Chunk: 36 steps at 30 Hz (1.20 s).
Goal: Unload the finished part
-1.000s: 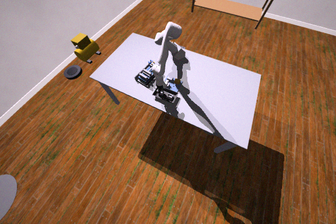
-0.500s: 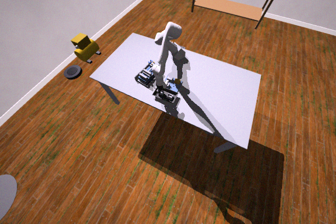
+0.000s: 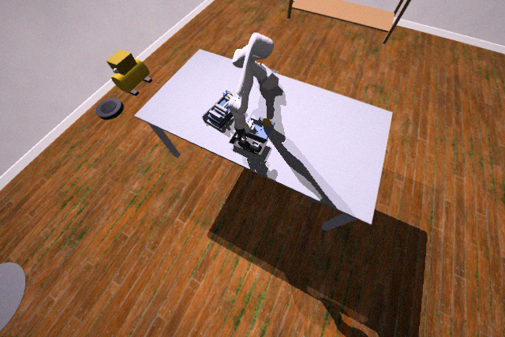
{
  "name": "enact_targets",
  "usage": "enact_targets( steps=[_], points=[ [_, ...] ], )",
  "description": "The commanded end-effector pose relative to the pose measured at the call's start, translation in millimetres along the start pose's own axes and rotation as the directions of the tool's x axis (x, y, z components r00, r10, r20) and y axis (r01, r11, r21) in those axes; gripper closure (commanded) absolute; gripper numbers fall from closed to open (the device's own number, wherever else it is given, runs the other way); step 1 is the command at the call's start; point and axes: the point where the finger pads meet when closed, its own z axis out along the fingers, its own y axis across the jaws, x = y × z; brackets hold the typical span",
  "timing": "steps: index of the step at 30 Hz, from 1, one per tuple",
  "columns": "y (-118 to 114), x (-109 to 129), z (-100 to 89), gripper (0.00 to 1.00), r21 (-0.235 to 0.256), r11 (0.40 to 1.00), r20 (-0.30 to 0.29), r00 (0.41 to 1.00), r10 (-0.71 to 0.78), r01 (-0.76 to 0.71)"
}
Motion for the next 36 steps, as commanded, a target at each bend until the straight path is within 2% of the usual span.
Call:
enact_targets(
  steps=[1,36],
  points=[
    [0,0,-0.5,1.0,-0.001,1.0,-0.001,1.0,0.0,0.0],
    [0,0,10.6,1.0,-0.001,1.0,-0.001,1.0,0.0,0.0]
  ],
)
